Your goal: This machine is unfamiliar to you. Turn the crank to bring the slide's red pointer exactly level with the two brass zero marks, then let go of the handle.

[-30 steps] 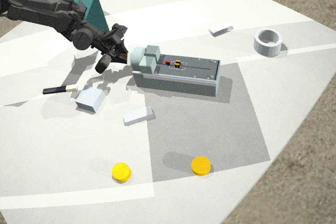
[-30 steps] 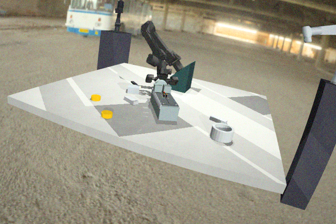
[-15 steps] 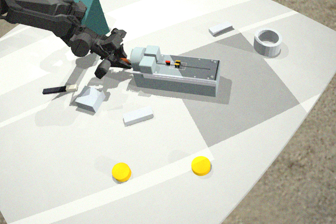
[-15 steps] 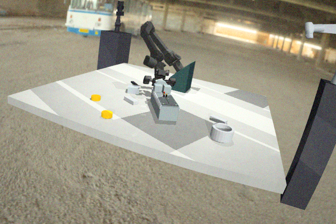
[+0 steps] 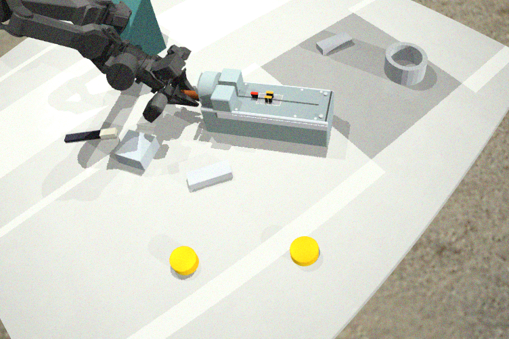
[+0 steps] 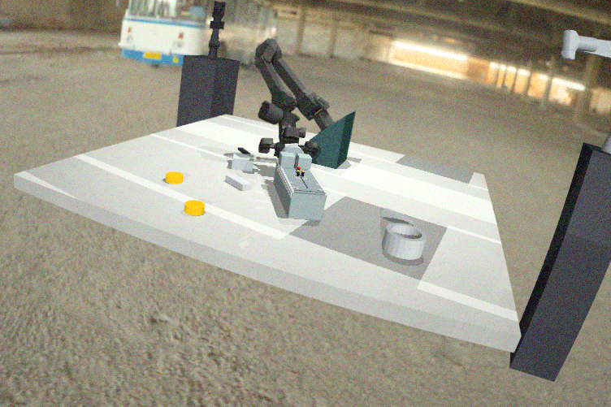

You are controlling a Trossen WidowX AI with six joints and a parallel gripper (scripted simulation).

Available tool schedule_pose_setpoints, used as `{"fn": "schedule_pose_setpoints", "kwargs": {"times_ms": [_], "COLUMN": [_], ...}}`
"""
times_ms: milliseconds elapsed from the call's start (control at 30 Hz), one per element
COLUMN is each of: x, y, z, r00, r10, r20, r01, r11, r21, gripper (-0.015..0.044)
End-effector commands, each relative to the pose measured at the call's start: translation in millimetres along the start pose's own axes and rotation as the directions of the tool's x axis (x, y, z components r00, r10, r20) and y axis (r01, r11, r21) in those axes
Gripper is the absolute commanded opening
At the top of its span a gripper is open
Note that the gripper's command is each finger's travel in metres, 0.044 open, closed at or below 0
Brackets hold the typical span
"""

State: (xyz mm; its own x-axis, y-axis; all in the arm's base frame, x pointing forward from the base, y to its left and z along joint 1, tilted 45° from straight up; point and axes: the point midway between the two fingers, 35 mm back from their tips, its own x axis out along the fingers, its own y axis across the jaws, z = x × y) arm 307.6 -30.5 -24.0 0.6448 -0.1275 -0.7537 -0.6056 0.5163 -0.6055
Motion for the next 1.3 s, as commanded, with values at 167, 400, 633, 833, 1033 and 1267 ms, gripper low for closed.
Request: {"fn": "schedule_pose_setpoints", "kwargs": {"times_ms": [167, 400, 633, 833, 1033, 1267], "x": [0.7, 0.5, 0.2, 0.0, -0.2, -0.3], "y": [-10.4, -11.7, -12.8, -13.7, -14.4, -15.2], "z": [-0.7, -0.4, -0.2, 0.0, 0.1, 0.2], "r00": [1.0, 1.0, 1.0, 1.0, 1.0, 1.0], "r10": [-0.021, -0.021, -0.022, -0.022, -0.022, -0.022], "r20": [-0.009, -0.009, -0.009, -0.009, -0.009, -0.009], "r01": [0.021, 0.022, 0.022, 0.022, 0.022, 0.022], "r11": [1.0, 1.0, 1.0, 1.0, 1.0, 1.0], "r21": [0.005, 0.005, 0.005, 0.005, 0.005, 0.005], "gripper": [0.0, 0.0, 0.0, 0.0, 0.0, 0.0]}}
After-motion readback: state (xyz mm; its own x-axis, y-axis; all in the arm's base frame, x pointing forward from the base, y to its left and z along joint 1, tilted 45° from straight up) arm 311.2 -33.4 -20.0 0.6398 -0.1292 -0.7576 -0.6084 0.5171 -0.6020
